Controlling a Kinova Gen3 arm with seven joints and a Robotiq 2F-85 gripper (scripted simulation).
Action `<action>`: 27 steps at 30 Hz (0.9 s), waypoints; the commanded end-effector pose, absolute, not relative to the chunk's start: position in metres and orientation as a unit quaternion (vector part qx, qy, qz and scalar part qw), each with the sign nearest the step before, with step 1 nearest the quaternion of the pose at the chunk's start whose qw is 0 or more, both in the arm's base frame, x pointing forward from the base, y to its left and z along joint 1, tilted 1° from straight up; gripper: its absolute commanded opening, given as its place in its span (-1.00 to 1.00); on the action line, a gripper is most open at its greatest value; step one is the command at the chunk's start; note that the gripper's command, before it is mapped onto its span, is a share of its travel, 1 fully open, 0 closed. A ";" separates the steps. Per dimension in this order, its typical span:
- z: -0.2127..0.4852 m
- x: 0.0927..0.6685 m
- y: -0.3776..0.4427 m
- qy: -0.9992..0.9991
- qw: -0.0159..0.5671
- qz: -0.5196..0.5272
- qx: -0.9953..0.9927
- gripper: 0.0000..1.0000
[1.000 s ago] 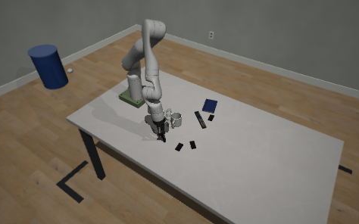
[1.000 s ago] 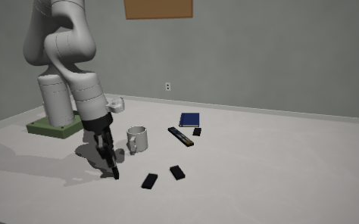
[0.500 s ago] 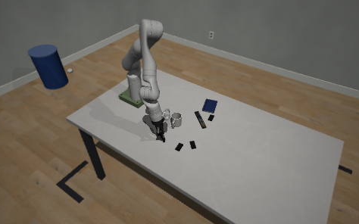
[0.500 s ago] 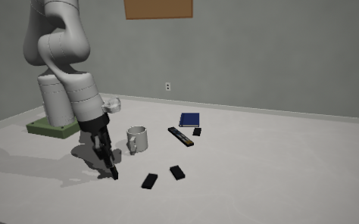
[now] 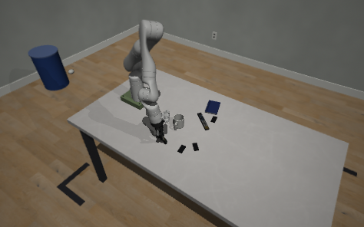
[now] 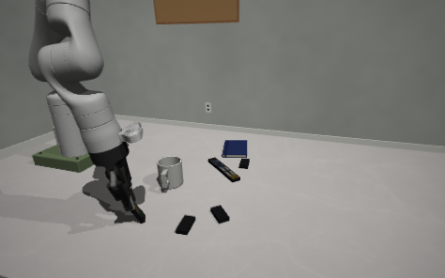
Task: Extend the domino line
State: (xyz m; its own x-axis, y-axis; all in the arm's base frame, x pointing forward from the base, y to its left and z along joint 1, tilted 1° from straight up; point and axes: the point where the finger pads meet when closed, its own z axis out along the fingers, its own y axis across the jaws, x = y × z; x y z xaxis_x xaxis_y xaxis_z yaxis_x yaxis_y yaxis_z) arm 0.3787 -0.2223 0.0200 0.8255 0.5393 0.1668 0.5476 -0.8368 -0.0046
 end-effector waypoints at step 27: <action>0.003 0.362 -0.233 -0.284 0.026 -0.078 -0.955 -0.31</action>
